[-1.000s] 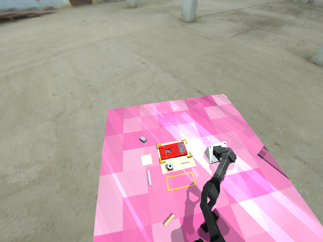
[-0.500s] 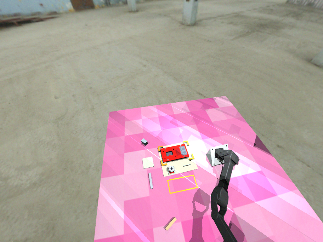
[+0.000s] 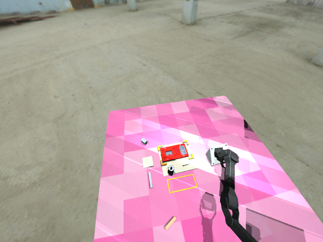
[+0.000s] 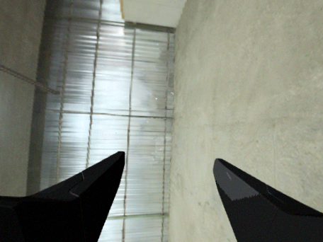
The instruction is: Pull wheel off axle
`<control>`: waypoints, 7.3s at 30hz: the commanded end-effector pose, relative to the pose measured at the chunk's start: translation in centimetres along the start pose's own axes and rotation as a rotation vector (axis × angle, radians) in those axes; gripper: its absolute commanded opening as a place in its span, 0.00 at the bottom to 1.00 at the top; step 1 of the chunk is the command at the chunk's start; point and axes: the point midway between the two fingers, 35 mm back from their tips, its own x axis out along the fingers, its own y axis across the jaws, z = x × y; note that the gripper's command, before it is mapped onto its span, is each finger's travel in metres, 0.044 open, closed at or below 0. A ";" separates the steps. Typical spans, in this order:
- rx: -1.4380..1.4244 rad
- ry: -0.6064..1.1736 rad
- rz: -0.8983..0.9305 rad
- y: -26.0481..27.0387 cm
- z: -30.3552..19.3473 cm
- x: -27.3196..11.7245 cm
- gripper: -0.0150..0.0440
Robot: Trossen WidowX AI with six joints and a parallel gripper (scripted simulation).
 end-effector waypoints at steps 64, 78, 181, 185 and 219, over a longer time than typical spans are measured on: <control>0.652 0.892 1.332 36.0 -20.9 -34.5 0.76; 0.837 1.086 1.563 37.3 -16.4 -43.9 0.76; -2.653 2.390 2.152 -25.1 13.8 -65.9 0.76; -2.665 2.381 2.139 -25.2 13.8 -65.8 0.76; -2.670 2.380 2.137 -32.6 13.1 -64.7 0.76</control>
